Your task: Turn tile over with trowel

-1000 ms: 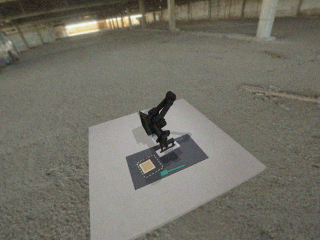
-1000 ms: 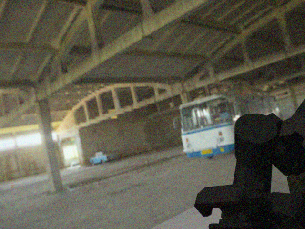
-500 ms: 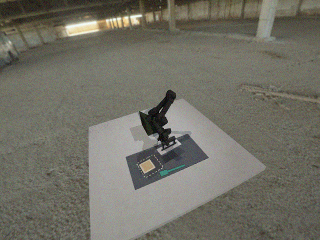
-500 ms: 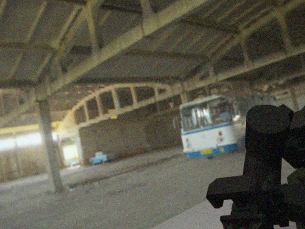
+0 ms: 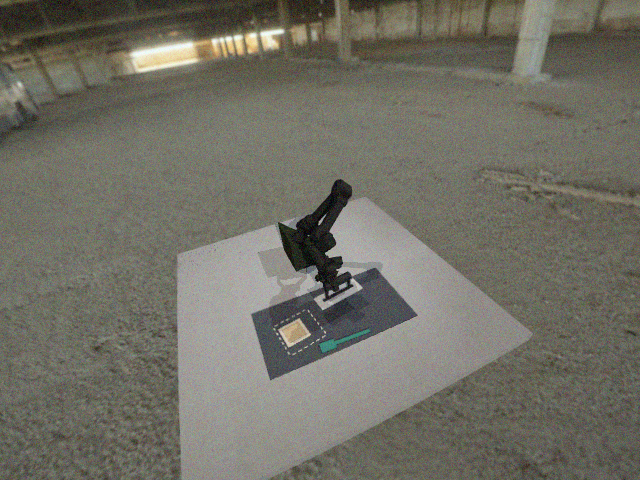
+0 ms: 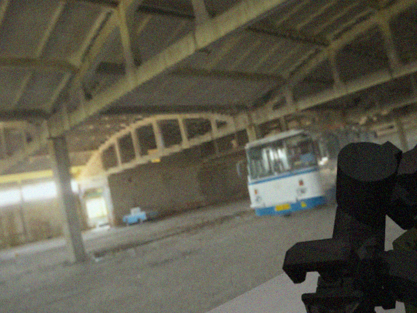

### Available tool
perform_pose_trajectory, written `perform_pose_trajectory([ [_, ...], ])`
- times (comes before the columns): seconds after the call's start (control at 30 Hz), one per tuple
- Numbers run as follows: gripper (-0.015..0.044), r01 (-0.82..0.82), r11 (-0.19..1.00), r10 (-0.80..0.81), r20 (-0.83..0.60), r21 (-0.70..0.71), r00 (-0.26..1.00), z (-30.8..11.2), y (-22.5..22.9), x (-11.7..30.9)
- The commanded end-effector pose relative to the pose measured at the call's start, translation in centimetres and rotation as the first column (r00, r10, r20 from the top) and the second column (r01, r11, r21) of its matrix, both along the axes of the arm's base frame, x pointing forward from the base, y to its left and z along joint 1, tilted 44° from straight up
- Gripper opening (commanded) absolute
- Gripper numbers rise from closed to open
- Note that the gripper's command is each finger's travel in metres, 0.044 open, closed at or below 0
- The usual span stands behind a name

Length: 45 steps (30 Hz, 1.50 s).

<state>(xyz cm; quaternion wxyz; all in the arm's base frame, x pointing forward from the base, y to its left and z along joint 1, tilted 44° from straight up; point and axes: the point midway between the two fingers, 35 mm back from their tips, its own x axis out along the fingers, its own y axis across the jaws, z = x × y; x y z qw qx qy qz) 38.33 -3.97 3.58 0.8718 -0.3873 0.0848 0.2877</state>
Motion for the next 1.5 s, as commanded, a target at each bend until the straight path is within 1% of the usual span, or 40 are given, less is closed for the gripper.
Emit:
perform_pose_trajectory([
  [0.0, 0.0000, 0.012, 1.000, -0.012, -0.002, 0.000, 1.000, 0.0, -0.2, 0.0],
  [0.37, 0.0000, 0.005, 1.000, -0.004, -0.019, 0.014, 1.000, 0.0, 0.2, 0.3],
  [0.6, 0.0000, 0.058, 0.992, -0.038, -0.174, 0.111, 0.984, 0.0, 2.2, 2.4],
  [0.8, 0.0000, 0.129, 0.976, -0.067, -0.322, 0.175, 0.944, 0.3, 4.4, 4.0],
  [1.13, 0.0000, 0.304, 0.929, -0.134, -0.575, 0.210, 0.807, 0.3, 7.5, 5.2],
  [1.47, 0.0000, 0.484, 0.864, -0.214, -0.767, 0.141, 0.605, 1.0, 10.6, 5.1],
])
